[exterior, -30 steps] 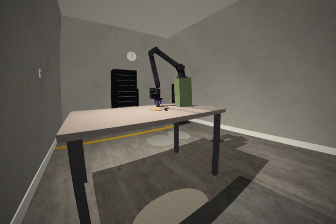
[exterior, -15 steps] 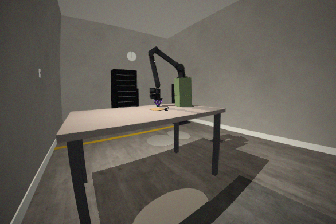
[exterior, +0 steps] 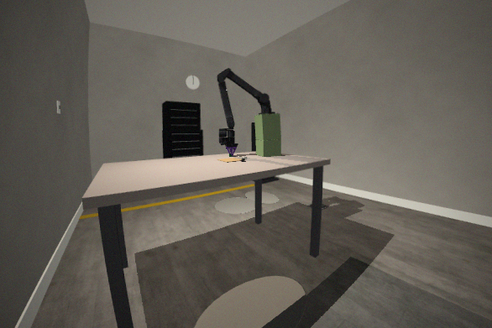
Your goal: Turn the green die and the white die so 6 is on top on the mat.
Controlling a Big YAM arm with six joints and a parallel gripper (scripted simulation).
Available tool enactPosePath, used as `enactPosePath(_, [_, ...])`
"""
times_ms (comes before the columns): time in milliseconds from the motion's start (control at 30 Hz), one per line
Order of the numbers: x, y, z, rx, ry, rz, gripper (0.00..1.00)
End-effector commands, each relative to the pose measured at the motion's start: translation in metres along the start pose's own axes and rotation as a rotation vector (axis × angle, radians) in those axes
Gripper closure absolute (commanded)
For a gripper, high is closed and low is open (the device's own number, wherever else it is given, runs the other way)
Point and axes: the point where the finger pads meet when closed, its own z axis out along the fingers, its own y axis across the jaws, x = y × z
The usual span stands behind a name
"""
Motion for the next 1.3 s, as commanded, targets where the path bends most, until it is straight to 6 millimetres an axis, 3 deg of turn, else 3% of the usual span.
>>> enactPosePath(0, [0.004, -0.002, 0.003, -0.003, -0.003, 0.010, 0.86])
enactPosePath(633, [0.004, -0.002, 0.002, -0.002, -0.003, 0.010, 0.86])
enactPosePath(833, [0.001, -0.004, -0.024, 0.000, -0.006, 0.008, 0.86])
enactPosePath(1033, [0.000, -0.005, -0.067, 0.002, -0.009, 0.006, 0.86])
enactPosePath(1100, [0.000, -0.005, -0.067, 0.002, -0.009, 0.006, 0.86])
enactPosePath(1267, [-0.001, -0.006, -0.097, 0.004, -0.012, 0.006, 0.86])
